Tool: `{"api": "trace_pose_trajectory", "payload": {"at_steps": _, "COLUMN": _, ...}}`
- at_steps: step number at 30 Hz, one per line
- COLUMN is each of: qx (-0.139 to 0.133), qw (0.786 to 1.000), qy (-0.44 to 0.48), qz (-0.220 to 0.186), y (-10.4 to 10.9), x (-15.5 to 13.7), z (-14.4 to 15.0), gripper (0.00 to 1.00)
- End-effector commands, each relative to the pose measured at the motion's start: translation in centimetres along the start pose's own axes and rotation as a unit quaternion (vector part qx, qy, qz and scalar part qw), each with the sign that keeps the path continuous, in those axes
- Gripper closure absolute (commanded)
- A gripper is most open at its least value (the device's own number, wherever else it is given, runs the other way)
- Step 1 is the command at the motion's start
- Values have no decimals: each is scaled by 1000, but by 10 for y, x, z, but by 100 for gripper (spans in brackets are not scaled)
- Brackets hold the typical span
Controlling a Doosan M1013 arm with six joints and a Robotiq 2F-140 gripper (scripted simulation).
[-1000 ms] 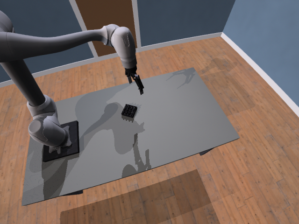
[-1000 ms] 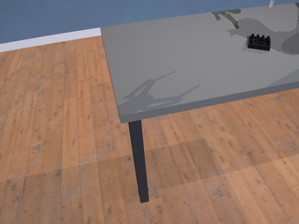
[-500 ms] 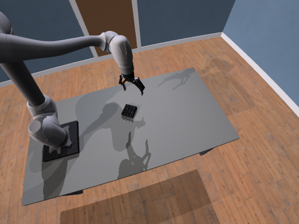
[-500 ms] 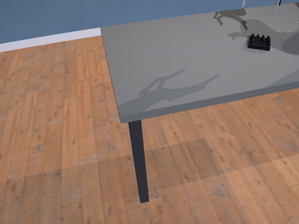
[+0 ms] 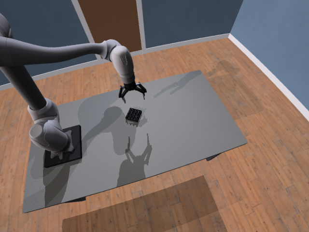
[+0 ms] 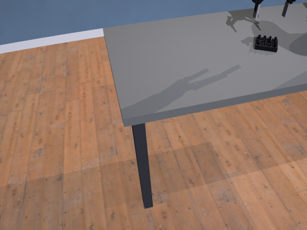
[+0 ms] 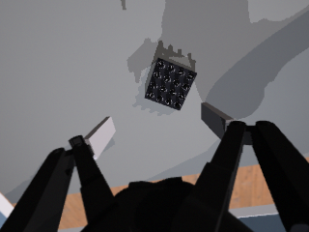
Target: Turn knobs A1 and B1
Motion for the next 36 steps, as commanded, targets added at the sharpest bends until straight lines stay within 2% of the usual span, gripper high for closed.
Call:
{"api": "trace_pose_trajectory", "payload": {"at_steps": 1, "qx": 0, "qw": 997, "qy": 78, "qz": -7, "y": -10, "x": -1, "z": 9, "gripper": 0}}
{"api": "trace_pose_trajectory", "payload": {"at_steps": 7, "qx": -1, "qw": 981, "qy": 193, "qz": -10, "y": -25, "x": -2, "z": 23, "gripper": 0}}
{"api": "trace_pose_trajectory", "payload": {"at_steps": 12, "qx": 0, "qw": 953, "qy": 301, "qz": -13, "y": -39, "x": -3, "z": 37, "gripper": 0}}
{"api": "trace_pose_trajectory", "payload": {"at_steps": 14, "qx": 0, "qw": 953, "qy": 301, "qz": -13, "y": -39, "x": -3, "z": 37, "gripper": 0}}
{"api": "trace_pose_trajectory", "payload": {"at_steps": 16, "qx": 0, "qw": 931, "qy": 365, "qz": -15, "y": -47, "x": -4, "z": 45, "gripper": 0}}
{"api": "trace_pose_trajectory", "payload": {"at_steps": 21, "qx": 1, "qw": 894, "qy": 447, "qz": -17, "y": -58, "x": -5, "z": 57, "gripper": 0}}
{"api": "trace_pose_trajectory", "payload": {"at_steps": 22, "qx": 2, "qw": 881, "qy": 473, "qz": -18, "y": -61, "x": -6, "z": 61, "gripper": 0}}
{"api": "trace_pose_trajectory", "payload": {"at_steps": 28, "qx": 4, "qw": 833, "qy": 553, "qz": -20, "y": -72, "x": -7, "z": 74, "gripper": 0}}
{"api": "trace_pose_trajectory", "payload": {"at_steps": 36, "qx": 4, "qw": 821, "qy": 570, "qz": -21, "y": -75, "x": -7, "z": 77, "gripper": 0}}
Point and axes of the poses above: the point where the finger pads meet when closed, its own y axis back along the fingers, its own z axis across the jaws, x = y × z, the point moved 1 cm from there along y, back along the fingers, and after that the axes turned 14 degrees about y, right-handed, at the moved point
